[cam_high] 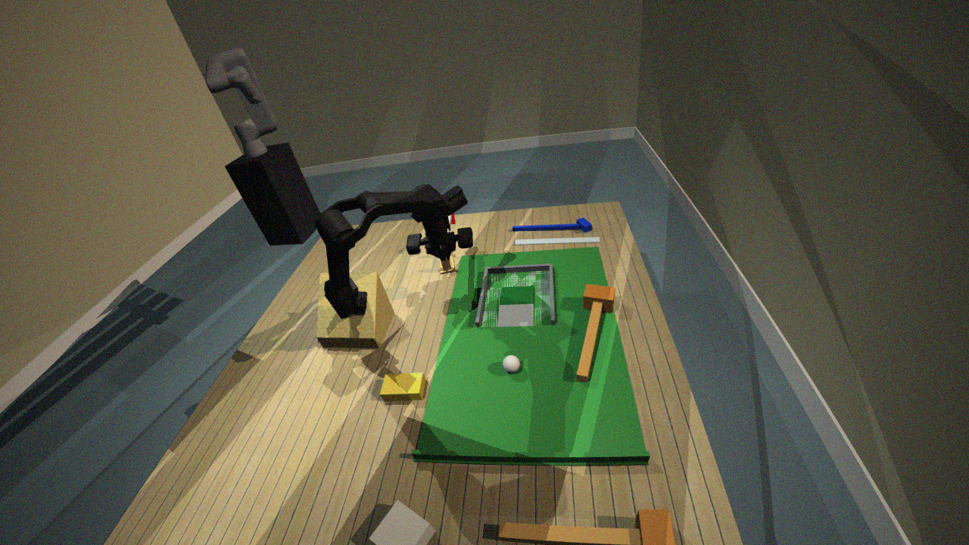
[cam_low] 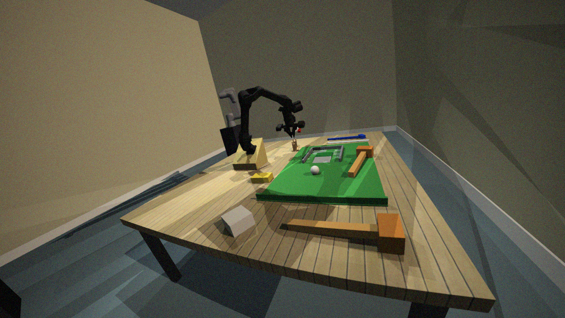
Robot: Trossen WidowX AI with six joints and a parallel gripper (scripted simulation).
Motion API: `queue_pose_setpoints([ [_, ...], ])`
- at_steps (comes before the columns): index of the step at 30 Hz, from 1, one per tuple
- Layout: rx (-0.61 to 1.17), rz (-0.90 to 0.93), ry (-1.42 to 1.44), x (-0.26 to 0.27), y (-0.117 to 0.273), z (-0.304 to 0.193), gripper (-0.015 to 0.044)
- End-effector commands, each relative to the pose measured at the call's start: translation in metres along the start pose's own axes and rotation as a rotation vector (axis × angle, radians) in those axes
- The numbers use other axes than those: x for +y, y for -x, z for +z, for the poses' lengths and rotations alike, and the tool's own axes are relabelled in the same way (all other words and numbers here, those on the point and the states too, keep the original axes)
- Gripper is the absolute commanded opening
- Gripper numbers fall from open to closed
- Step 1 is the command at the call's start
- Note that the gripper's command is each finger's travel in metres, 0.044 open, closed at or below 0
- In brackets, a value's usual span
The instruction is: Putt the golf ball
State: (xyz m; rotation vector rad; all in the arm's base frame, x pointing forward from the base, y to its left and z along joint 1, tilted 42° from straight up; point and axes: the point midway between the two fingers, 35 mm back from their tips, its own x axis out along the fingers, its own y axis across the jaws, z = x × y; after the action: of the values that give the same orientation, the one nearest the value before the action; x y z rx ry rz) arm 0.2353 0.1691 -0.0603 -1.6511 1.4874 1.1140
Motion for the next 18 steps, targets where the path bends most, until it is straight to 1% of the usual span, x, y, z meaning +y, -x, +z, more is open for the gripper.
queue_pose_setpoints([
  [1, -0.002, -0.024, -0.152, -0.015, 0.015, -0.029, 0.0],
  [10, 0.016, -0.064, -0.481, -0.032, 0.04, -0.099, 0.0],
  [18, 0.043, -0.1, -0.776, -0.033, 0.06, -0.164, 0.0],
])
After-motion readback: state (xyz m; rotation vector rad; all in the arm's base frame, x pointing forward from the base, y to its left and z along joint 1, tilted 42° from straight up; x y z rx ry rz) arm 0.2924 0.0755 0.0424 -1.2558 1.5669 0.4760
